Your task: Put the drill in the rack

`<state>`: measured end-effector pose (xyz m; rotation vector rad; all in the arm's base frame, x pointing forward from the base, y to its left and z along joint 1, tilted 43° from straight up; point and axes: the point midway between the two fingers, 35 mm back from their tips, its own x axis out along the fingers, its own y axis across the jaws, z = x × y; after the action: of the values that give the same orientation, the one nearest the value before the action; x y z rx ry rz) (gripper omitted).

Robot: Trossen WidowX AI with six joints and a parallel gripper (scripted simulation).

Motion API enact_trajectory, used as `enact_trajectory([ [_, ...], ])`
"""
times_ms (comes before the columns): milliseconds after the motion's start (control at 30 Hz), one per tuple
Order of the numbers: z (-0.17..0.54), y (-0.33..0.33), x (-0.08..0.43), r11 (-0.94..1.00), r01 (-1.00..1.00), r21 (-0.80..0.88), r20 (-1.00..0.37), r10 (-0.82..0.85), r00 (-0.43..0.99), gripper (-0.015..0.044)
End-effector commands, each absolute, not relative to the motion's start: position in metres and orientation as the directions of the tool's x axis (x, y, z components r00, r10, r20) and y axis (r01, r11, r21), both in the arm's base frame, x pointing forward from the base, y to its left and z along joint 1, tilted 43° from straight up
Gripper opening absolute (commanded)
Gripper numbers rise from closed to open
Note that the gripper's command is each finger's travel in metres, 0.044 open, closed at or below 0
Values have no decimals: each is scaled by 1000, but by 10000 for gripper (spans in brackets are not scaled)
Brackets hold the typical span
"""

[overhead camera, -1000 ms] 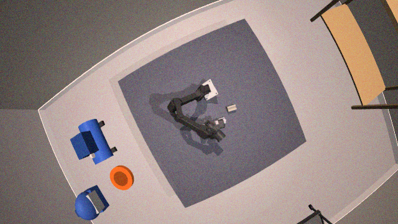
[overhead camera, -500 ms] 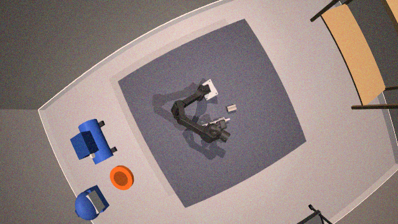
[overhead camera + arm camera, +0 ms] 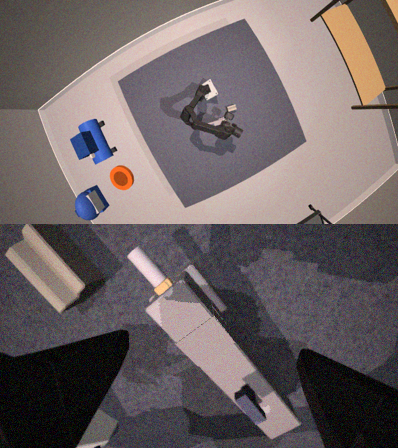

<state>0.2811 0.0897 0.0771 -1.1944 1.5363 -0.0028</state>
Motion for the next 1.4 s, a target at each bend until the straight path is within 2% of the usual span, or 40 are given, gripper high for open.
enact_trajectory([
  [0, 10, 110, 278, 103, -959, -266, -737, -663, 133, 440],
  [133, -10, 115, 276, -27, -988, -152, -737, -663, 132, 440],
  [1367, -25, 93, 281, -28, -988, -153, -737, -663, 132, 440],
])
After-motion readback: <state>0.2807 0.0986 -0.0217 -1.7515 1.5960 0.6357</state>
